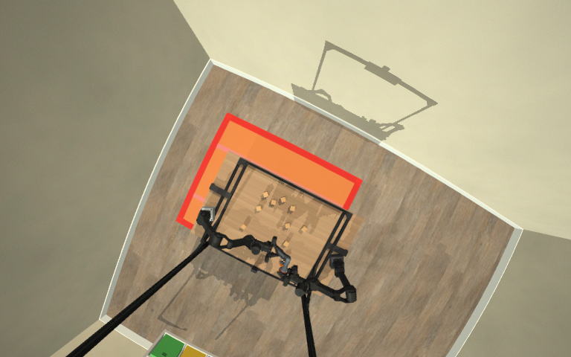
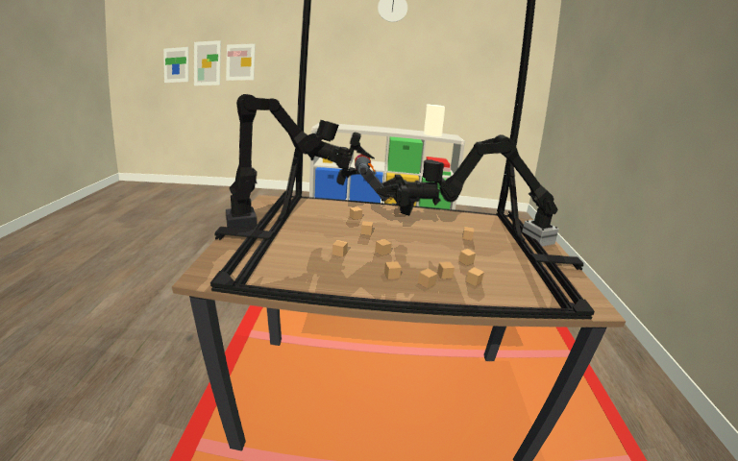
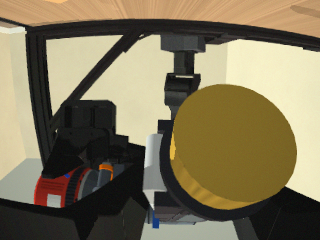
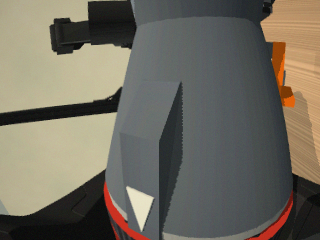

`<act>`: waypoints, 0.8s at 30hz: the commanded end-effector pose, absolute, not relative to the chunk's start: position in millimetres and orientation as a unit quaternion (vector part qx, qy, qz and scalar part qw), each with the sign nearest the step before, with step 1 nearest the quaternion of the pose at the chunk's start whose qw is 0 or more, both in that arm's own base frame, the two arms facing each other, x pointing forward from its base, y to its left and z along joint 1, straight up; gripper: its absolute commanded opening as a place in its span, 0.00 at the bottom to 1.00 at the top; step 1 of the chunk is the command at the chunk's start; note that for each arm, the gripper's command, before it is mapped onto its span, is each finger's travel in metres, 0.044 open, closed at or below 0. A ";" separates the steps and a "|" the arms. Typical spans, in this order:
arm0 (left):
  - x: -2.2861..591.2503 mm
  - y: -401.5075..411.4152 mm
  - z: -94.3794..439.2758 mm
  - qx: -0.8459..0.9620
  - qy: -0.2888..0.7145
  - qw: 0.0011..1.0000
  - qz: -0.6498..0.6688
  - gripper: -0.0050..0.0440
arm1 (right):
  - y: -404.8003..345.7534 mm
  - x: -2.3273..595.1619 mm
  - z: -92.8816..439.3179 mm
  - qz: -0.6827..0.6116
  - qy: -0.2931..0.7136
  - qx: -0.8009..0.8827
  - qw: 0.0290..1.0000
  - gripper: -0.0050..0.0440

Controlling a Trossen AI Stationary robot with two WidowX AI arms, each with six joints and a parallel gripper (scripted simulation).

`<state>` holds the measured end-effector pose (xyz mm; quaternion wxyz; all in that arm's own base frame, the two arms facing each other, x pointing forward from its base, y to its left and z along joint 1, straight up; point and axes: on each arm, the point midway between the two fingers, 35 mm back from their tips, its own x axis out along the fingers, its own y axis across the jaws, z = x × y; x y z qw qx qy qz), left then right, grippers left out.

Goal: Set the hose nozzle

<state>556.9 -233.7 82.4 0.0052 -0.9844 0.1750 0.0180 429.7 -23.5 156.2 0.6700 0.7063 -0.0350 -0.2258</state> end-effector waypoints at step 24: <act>559.0 -233.5 91.0 -0.985 0.172 0.001 0.005 0.10 | -21.7 433.6 155.2 -0.387 0.130 0.702 0.583 0.10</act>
